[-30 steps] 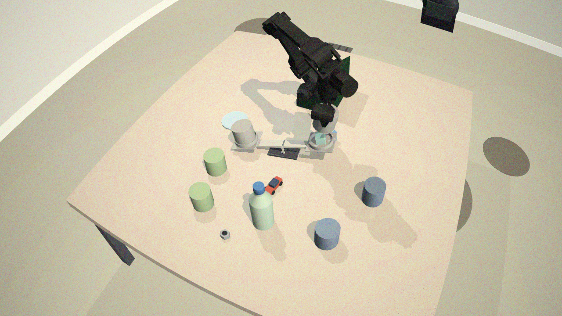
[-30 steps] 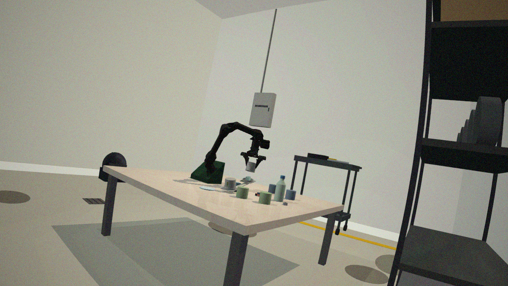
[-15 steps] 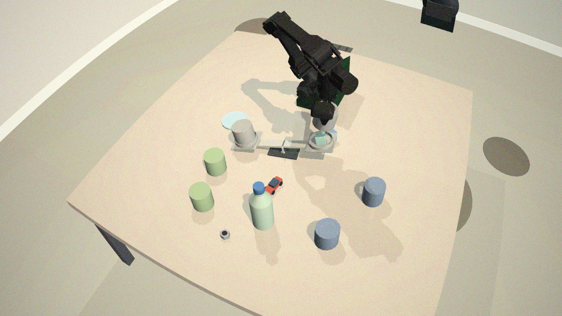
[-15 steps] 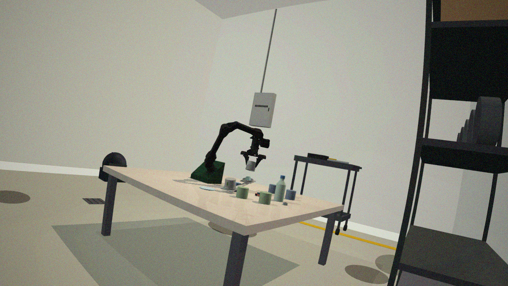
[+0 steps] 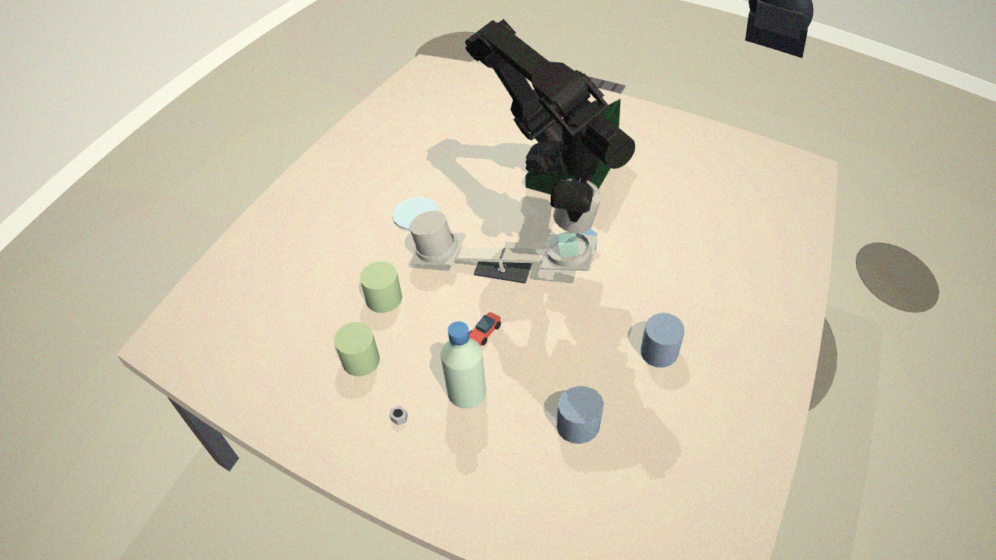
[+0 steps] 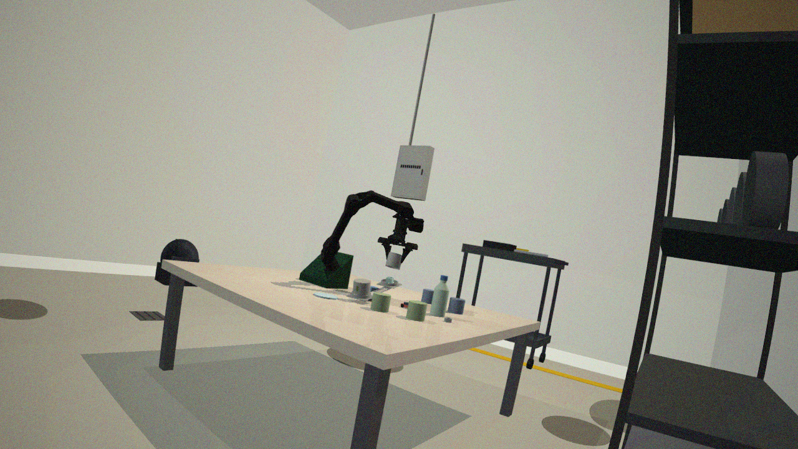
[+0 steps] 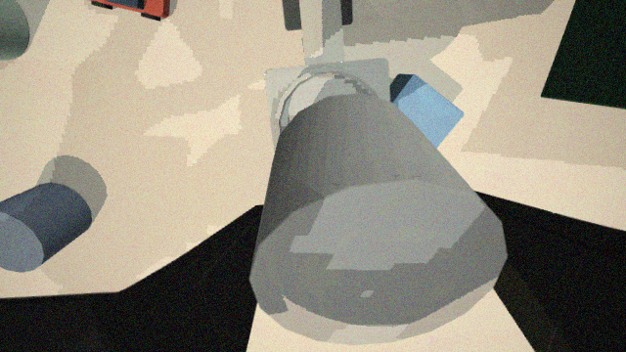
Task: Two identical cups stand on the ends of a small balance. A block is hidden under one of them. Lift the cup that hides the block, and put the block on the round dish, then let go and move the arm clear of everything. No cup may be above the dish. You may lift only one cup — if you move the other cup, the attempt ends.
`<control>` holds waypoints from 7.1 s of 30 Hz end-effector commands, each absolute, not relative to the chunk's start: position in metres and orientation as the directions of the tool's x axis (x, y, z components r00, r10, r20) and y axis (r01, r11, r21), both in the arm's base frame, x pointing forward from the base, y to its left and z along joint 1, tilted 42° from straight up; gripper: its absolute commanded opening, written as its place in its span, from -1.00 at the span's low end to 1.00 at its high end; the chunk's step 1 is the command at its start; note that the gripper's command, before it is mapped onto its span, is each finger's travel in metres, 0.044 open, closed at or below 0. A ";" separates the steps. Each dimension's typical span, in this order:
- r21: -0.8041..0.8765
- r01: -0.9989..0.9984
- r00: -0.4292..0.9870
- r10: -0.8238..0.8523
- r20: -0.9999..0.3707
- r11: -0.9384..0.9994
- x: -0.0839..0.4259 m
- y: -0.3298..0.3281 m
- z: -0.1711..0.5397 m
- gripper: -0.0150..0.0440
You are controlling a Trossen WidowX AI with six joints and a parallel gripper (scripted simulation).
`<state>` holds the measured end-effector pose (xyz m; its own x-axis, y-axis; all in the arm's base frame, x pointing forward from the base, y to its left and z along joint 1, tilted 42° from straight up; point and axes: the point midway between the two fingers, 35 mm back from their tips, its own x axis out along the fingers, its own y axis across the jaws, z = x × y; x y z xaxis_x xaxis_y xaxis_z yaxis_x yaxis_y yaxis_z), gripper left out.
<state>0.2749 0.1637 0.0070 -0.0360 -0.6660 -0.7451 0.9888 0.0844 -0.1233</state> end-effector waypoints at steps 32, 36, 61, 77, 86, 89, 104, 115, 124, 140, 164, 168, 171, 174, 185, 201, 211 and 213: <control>-0.123 0.989 -0.035 -0.665 -0.746 0.085 0.275 0.165 0.004 -0.49; -0.121 0.989 -0.034 -0.663 -0.747 0.086 0.272 0.170 -0.015 -0.49; -0.111 0.990 -0.026 -0.653 -0.757 0.089 0.238 0.190 -0.131 -0.49; -0.110 0.990 -0.025 -0.654 -0.756 0.089 0.236 0.164 -0.163 -0.49; -0.110 0.990 -0.025 -0.654 -0.756 0.089 0.236 0.160 -0.168 -0.49; -0.109 0.990 -0.025 -0.654 -0.756 0.089 0.236 0.157 -0.171 -0.49; -0.111 0.990 -0.029 -0.654 -0.756 0.084 0.235 0.154 -0.174 0.31; -0.111 0.990 -0.026 -0.653 -0.757 0.089 0.237 0.180 -0.146 1.00; -0.111 0.990 -0.026 -0.653 -0.757 0.090 0.238 0.189 -0.132 0.91; -0.193 0.964 -0.026 -0.660 -0.751 0.181 0.275 0.122 -0.020 0.39; -0.193 0.964 -0.026 -0.660 -0.751 0.181 0.275 0.099 -0.046 0.39; -0.193 0.964 -0.026 -0.661 -0.750 0.181 0.275 0.095 -0.051 0.39; -0.193 0.964 -0.026 -0.661 -0.750 0.181 0.275 0.091 -0.055 0.39; -0.192 0.964 -0.026 -0.661 -0.750 0.181 0.274 0.088 -0.058 0.39; -0.192 0.964 -0.025 -0.661 -0.750 0.181 0.274 0.088 -0.059 -0.15; -0.201 0.961 -0.027 -0.658 -0.753 0.190 0.278 0.130 -0.014 -0.49; -0.194 0.964 -0.027 -0.659 -0.752 0.182 0.276 0.151 0.013 -0.49; -0.194 0.964 -0.027 -0.658 -0.752 0.182 0.277 0.151 0.013 -0.49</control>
